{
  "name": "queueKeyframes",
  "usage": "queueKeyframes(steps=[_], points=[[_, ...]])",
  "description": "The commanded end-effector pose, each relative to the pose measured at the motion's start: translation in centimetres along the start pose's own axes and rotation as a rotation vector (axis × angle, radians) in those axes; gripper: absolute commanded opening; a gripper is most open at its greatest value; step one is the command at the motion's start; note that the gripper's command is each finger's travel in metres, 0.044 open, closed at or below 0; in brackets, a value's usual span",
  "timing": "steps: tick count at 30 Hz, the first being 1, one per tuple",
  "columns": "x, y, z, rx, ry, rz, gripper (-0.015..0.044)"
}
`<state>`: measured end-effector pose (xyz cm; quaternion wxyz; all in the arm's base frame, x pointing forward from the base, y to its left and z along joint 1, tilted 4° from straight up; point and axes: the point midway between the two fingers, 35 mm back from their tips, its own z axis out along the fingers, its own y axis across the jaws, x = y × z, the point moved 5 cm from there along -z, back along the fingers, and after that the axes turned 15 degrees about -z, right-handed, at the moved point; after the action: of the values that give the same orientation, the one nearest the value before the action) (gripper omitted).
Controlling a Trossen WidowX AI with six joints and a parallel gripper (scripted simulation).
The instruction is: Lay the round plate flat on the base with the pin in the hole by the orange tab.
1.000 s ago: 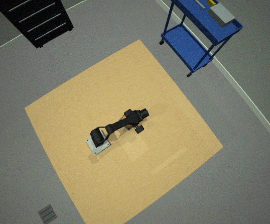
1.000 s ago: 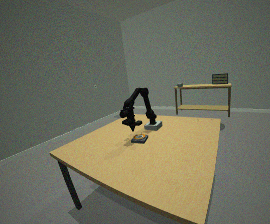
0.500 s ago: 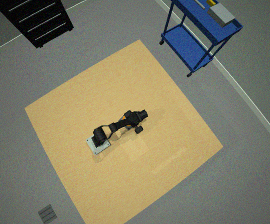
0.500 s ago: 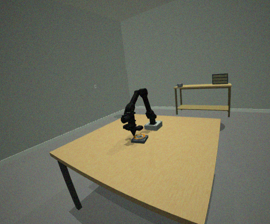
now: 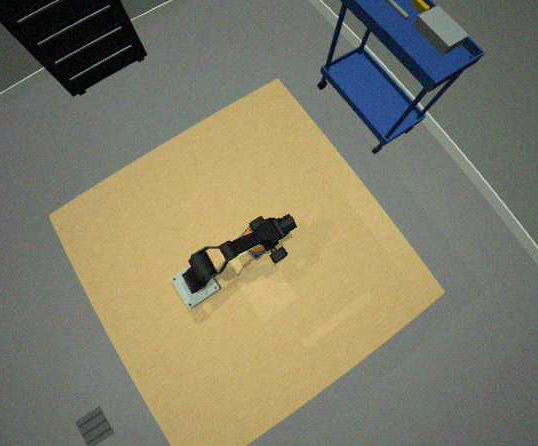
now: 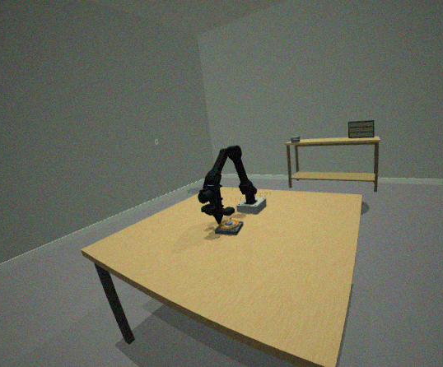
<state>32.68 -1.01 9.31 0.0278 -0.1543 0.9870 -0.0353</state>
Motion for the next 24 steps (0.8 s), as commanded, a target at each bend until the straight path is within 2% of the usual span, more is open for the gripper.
queueKeyframes(steps=[1, 24], points=[[-0.7, 0.4, 0.0, -0.002, -0.006, 0.001, 0.0], [-2.6, 2.5, -0.1, -0.004, -0.008, 0.001, 0.0]])
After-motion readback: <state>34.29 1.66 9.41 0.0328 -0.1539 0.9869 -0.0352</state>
